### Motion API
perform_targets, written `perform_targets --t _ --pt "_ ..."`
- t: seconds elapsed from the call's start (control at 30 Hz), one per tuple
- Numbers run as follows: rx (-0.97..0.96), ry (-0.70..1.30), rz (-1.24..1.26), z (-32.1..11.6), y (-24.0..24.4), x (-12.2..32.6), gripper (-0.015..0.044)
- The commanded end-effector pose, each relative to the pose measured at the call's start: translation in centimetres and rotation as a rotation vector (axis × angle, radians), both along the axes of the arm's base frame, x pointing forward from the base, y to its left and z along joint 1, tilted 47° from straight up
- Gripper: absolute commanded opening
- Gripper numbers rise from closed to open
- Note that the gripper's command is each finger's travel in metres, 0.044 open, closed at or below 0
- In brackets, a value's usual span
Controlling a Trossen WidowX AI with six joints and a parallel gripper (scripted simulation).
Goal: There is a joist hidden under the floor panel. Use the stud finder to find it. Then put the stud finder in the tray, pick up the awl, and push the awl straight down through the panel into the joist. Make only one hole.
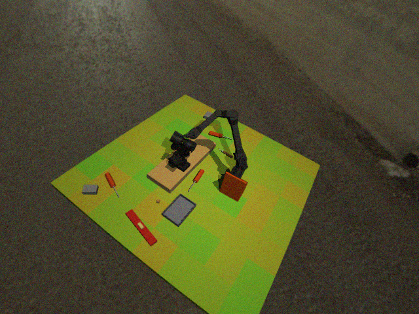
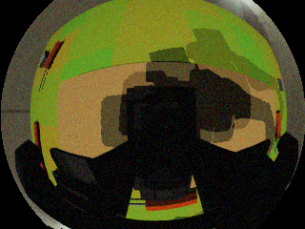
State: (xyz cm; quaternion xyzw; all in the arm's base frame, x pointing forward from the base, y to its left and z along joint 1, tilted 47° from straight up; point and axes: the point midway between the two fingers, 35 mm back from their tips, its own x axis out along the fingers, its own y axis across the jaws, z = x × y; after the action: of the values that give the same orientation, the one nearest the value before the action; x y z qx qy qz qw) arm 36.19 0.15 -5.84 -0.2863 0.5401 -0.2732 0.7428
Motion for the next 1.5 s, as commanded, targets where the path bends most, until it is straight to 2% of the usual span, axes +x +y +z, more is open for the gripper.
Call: perform_targets --t 0.0,1.47 --pt "-0.005 -0.003 -0.004 0.7 -0.7 -0.1 0.0" --pt "-0.01 -0.002 -0.004 6.9 -6.6 -0.9 0.0"
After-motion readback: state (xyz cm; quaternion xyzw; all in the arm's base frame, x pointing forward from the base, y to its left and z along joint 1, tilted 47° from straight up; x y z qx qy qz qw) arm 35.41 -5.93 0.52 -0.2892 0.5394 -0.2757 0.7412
